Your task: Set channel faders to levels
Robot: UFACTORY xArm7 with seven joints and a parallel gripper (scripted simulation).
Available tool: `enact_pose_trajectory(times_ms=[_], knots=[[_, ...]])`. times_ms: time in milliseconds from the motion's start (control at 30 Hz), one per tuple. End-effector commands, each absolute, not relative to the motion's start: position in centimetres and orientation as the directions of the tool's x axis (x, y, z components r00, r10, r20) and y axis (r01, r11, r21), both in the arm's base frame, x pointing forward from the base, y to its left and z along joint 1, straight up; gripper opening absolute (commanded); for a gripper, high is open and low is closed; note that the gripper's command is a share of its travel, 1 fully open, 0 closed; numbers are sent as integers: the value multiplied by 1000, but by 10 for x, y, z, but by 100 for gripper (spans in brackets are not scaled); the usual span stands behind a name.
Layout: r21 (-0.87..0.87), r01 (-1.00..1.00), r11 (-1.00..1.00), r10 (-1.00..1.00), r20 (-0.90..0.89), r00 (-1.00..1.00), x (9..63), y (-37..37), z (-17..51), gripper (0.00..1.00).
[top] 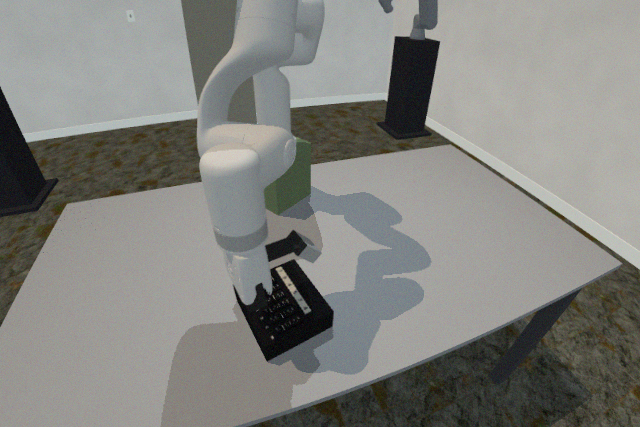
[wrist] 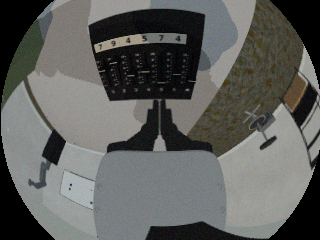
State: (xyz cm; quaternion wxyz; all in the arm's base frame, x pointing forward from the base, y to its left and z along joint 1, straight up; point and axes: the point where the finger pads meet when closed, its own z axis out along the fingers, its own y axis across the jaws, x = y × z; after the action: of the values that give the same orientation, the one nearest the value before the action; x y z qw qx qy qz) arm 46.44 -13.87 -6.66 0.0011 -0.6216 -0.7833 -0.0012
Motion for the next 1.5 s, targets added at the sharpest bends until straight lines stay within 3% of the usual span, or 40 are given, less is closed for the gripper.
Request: enact_pose_trajectory(times_ms=[0,1467], knots=[[4,974,227,974,1,-227,466,-139,-65,0],[4,974,227,974,1,-227,467,-140,-86,0]])
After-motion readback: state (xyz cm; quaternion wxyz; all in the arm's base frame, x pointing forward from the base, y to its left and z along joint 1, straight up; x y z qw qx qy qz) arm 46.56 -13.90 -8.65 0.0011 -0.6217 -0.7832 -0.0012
